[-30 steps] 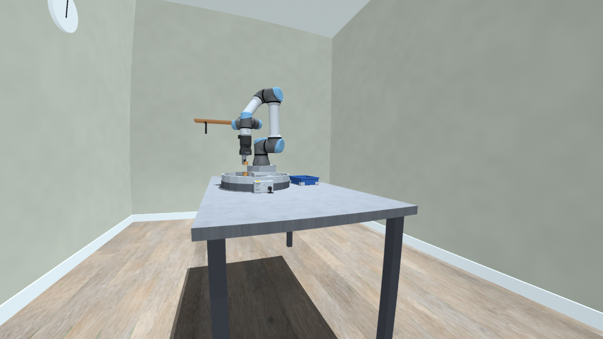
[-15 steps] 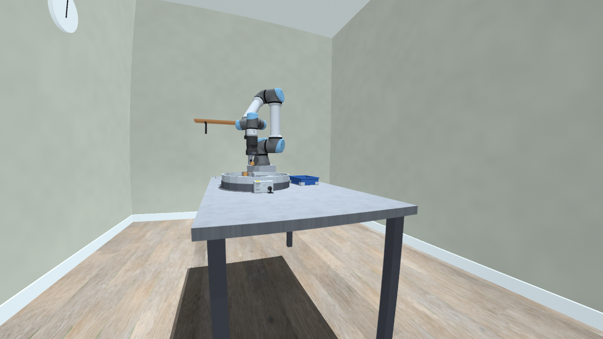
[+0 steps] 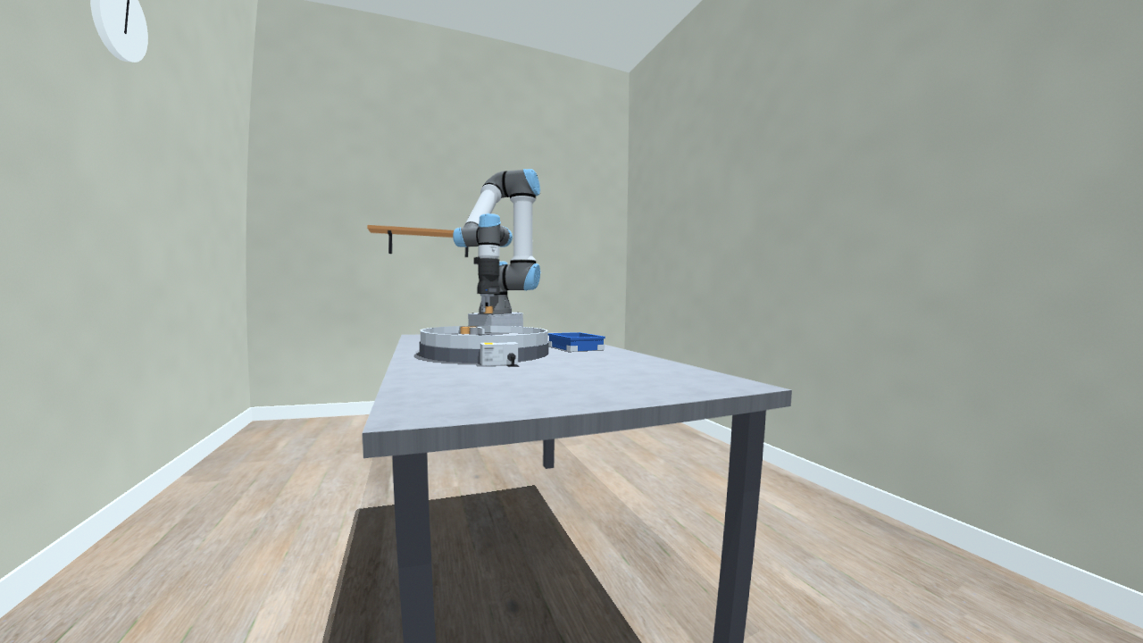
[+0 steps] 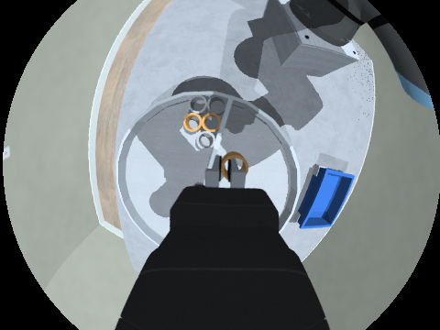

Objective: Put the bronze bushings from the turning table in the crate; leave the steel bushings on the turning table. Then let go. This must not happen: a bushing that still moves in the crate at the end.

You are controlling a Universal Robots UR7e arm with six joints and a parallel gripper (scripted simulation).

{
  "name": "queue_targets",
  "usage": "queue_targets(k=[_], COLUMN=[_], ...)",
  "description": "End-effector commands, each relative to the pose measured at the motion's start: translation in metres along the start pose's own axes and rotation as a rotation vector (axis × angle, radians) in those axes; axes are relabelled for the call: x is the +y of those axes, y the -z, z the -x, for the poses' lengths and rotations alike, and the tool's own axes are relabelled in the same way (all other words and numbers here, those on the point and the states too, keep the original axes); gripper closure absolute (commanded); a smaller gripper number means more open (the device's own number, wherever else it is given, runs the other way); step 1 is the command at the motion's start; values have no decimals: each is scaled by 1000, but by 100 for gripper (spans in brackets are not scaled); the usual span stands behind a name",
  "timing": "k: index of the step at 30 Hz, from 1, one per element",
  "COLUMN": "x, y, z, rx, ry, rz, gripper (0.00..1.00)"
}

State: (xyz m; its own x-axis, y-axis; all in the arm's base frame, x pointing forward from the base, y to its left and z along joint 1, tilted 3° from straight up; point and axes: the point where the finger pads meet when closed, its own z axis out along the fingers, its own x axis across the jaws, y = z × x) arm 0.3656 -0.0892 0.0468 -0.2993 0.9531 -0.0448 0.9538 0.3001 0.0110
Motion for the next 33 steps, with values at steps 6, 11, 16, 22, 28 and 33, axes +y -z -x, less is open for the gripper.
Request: queue_targets(k=[6, 11, 16, 22, 28, 33], x=[7, 7, 20, 20, 20, 33], y=[1, 1, 1, 1, 1, 1], z=[-25, -25, -78, -78, -78, -131], rx=[-1, -1, -1, -1, -1, -1], ry=[1, 1, 2, 2, 2, 2], rz=[0, 0, 0, 0, 0, 1], gripper=[100, 100, 100, 100, 100, 100])
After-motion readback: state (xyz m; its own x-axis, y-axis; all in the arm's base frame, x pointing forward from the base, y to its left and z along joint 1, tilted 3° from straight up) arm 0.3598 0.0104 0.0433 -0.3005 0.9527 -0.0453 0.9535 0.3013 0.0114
